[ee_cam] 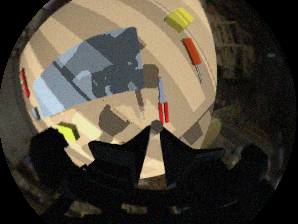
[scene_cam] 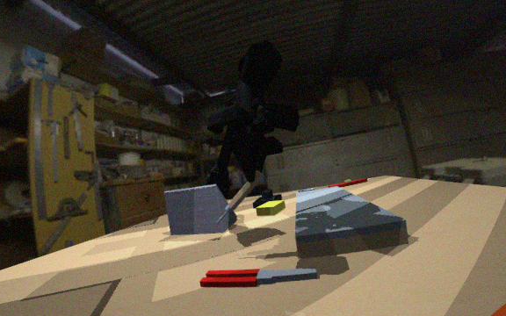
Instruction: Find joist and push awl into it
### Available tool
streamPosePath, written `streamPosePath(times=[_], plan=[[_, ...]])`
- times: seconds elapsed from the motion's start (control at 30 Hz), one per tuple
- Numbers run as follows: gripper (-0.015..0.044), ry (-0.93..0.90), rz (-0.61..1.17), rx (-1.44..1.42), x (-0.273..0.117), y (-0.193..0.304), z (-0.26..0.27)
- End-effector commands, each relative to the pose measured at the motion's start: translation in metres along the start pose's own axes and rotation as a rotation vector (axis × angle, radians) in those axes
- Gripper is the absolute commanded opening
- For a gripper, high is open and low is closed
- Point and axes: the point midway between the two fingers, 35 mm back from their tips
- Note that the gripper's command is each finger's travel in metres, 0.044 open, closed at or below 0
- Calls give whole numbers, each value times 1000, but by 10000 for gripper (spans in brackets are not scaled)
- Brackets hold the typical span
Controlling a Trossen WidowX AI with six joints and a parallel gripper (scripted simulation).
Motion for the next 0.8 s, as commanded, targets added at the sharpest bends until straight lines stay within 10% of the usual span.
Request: streamPosePath(times=[0.0, 0.77], plan=[[0, 61, -12, 53, -4, 4, -3], [0, 446, -218, 435, -34, 29, -17]])
Point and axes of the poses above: the point midway between the two fingers, 35 mm back from their tips, its own x axis out along the fingers, its own z axis across the jaws, y = z × x, and after that the axes turned 2 degrees about -x, right-handed
